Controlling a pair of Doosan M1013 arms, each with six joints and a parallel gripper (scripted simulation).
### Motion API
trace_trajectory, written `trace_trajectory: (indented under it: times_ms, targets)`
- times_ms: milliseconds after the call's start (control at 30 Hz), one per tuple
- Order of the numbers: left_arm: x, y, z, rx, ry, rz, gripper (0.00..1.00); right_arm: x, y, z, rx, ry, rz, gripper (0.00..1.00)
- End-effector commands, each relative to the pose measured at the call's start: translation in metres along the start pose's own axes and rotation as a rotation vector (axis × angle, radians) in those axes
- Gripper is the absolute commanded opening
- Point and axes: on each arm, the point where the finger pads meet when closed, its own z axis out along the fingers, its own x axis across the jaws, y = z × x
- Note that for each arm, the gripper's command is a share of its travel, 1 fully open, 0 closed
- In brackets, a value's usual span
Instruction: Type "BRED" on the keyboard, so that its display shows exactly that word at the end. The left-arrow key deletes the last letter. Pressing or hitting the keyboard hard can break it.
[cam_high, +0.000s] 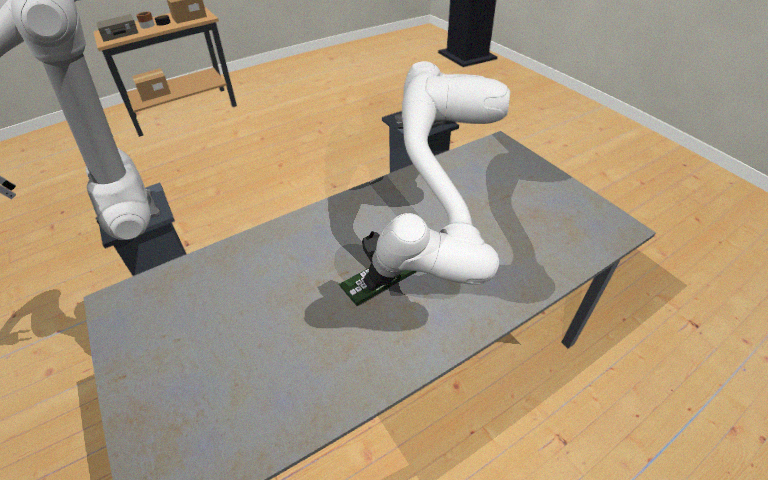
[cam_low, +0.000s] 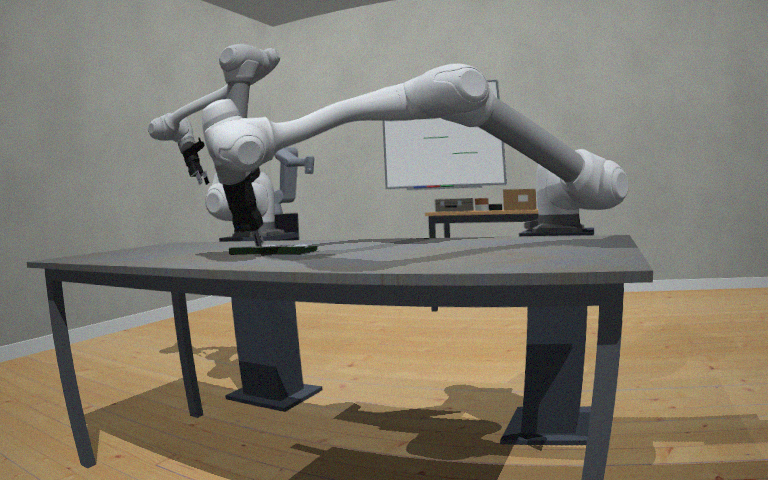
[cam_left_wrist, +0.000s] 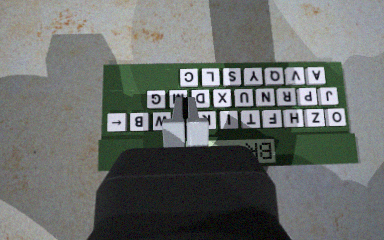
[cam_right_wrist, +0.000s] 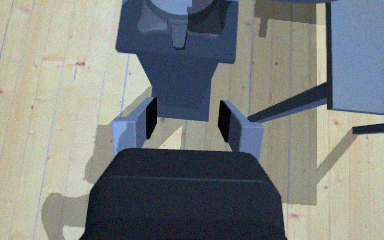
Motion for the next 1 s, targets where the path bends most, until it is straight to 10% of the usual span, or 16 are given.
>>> trace_trajectory:
  times_ms: [0, 967]
  targets:
    - [-0.0026, -0.0011, 0.002, -0.001, -0.002, 0.006, 0.0, 0.0001, -0.004, 0.0015, 0.009, 0.007, -0.004, 1.0]
    - [-0.0019, -0.0001, 0.0056, 0.001, -0.001, 0.006, 0.0, 0.0001, -0.004, 0.0015, 0.009, 0.007, -0.004, 1.0]
